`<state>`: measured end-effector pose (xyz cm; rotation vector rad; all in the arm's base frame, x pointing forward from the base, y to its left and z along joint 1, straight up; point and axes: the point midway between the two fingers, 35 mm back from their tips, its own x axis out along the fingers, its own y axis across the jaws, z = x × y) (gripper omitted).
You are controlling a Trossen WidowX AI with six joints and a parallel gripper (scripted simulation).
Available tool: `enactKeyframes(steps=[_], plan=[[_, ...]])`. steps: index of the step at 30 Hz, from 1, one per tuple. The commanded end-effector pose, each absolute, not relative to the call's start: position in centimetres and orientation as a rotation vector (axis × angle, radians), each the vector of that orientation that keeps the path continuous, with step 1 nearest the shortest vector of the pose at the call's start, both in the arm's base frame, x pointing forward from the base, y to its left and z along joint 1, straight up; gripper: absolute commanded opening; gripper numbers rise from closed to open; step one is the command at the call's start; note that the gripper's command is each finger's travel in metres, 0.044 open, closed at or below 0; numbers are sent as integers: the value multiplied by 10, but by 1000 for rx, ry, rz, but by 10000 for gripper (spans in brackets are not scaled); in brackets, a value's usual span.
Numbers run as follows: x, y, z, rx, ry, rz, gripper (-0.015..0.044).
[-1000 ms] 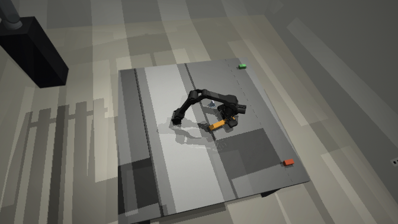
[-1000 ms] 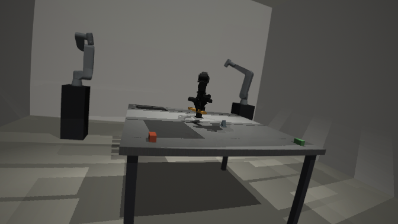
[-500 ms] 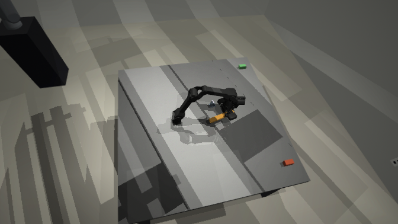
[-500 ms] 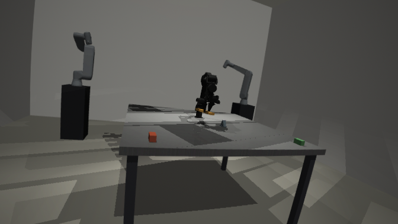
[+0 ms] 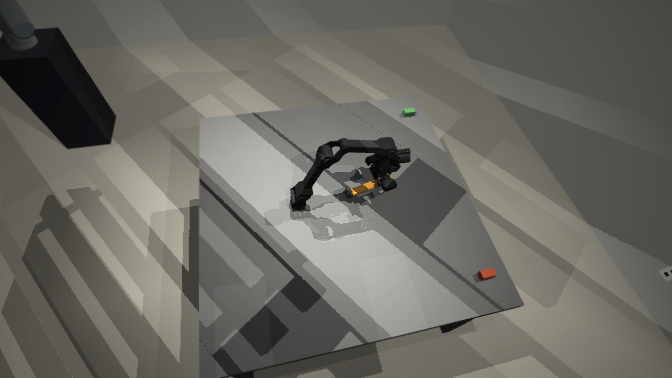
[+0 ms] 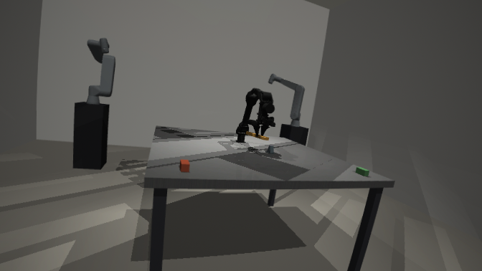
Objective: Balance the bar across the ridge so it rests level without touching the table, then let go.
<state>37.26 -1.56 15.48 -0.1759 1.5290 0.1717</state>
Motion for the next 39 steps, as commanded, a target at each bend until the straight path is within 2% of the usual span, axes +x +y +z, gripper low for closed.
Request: enactKeyframes(steps=[1, 28, 39], plan=[[372, 3, 155, -170, 1532, 165, 0], [355, 106, 156, -132, 1535, 142, 0], [355, 110, 146, -131, 1535, 142, 0]])
